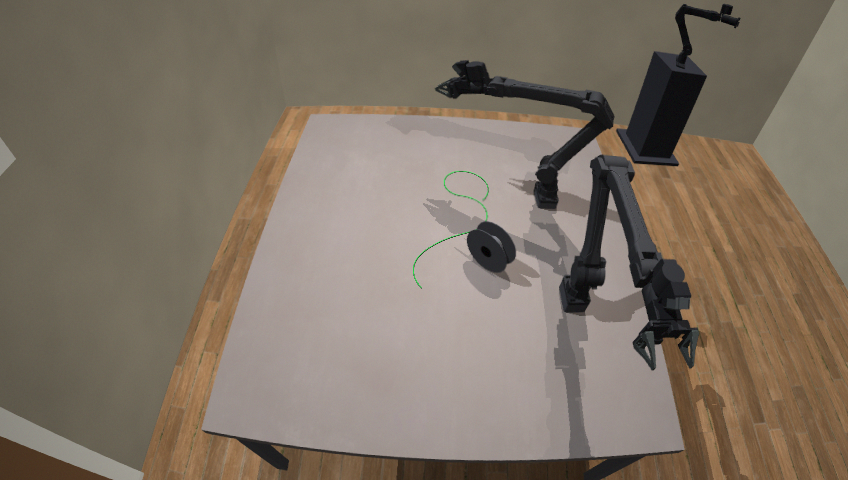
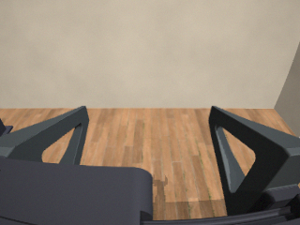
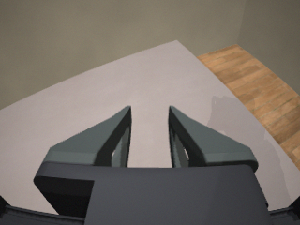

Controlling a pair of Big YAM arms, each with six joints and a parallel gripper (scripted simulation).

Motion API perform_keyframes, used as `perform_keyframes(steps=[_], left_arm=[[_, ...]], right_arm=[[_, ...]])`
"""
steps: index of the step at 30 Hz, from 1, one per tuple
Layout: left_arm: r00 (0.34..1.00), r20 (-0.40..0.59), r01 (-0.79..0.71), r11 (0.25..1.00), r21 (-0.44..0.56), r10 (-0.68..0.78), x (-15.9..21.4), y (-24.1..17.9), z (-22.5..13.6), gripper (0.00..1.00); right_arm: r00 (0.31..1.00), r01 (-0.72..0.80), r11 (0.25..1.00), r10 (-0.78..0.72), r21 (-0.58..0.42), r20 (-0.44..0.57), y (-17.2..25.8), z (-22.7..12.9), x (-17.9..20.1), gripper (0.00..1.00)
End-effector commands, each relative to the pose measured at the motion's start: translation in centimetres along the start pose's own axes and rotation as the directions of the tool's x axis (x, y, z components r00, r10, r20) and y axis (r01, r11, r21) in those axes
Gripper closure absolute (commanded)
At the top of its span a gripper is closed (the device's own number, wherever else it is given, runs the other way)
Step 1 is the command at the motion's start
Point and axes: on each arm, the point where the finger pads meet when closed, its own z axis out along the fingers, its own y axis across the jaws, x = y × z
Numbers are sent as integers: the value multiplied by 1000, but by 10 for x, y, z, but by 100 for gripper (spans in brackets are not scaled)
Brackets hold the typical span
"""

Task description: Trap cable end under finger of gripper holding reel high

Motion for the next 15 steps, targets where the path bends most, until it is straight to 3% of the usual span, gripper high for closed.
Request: perform_keyframes(steps=[1, 7, 13, 15], left_arm=[[999, 31, 9, 1000, -3, -9, -10, 3, -1, 0], [999, 31, 9, 1000, -3, -9, -10, 3, -1, 0], [999, 31, 9, 1000, -3, -9, -10, 3, -1, 0], [999, 31, 9, 1000, -3, -9, -10, 3, -1, 0]], right_arm=[[995, -65, 998, 65, 7, -70, 0, 5, 21, 70], [948, -165, 984, 179, 73, -262, -9, 10, 91, 70], [841, -246, 950, 308, 193, -445, -18, 1, 169, 70], [841, -246, 950, 308, 193, -445, -18, 1, 169, 70]])
